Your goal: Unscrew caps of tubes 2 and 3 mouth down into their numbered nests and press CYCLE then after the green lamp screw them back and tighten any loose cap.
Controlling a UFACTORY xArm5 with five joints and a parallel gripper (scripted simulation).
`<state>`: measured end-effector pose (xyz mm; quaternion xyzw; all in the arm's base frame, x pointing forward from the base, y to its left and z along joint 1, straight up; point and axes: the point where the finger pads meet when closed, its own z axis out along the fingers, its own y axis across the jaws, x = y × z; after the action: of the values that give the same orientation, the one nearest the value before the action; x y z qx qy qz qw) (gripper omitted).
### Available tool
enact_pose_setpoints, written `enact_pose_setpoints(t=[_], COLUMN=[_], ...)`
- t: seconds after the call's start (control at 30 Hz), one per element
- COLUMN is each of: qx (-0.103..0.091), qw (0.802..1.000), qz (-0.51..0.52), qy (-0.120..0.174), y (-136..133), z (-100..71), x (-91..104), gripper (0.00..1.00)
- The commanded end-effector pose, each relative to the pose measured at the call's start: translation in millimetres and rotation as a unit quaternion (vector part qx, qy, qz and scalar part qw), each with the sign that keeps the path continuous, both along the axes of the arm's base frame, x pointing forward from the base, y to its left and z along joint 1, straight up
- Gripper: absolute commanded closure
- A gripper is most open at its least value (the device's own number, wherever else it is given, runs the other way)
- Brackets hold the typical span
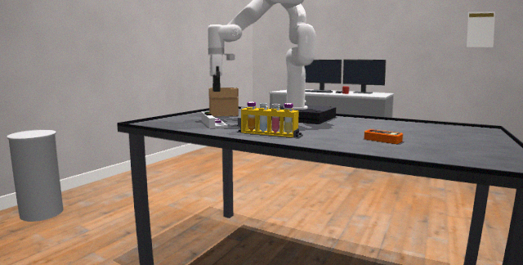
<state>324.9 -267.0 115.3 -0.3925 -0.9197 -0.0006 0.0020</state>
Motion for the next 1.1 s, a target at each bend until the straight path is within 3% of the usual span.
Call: enact_pose_setpoints(t=[0.0,0.2,0.37,0.5,0.57,0.97,1.07], qx=[0.001,0.001,0.002,0.002,0.002,0.002,0.002], qw=[0.996,0.958,0.91,0.91,0.91,0.91,0.91], qz=[-0.091,-0.286,-0.416,-0.416,-0.416,-0.416,-0.416], qy=[-0.006,-0.004,-0.004,-0.004,-0.004,-0.004,-0.004], y=[16,56,86,118,118,214,217], z=[-1.3,-11.0,-18.2,-25.9,-25.9,-49.0,-49.8], x=[-1.0,-8.4,-13.8,-19.6,-19.6,-37.2,-37.8], gripper=[1.0,1.0,1.0,1.0,1.0,1.0,1.0])
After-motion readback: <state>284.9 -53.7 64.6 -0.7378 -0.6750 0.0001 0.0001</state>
